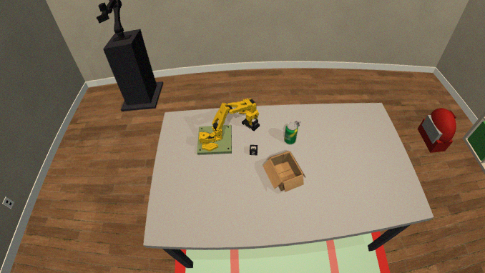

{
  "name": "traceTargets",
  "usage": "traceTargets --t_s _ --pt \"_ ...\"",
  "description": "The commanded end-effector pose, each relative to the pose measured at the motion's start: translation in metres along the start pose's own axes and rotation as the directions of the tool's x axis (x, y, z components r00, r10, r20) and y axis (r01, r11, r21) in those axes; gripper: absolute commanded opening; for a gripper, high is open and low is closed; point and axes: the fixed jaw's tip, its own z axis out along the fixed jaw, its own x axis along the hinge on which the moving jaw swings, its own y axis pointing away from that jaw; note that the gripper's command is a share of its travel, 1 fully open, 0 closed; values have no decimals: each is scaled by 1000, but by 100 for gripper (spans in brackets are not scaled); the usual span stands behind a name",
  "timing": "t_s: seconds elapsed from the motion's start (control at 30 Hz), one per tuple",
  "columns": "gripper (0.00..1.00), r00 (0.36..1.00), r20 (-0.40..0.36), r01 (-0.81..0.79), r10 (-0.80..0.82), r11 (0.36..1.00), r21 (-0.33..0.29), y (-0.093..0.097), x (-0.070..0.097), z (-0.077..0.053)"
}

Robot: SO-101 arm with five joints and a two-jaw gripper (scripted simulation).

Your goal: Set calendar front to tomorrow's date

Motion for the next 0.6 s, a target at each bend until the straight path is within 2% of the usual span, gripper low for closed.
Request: traceTargets --t_s 0.0,0.57 --pt "0 1000 5 10 -10 1000 -9 0 -2 0" --pt "0 1000 5 10 -10 1000 -9 -1 -2 -3"
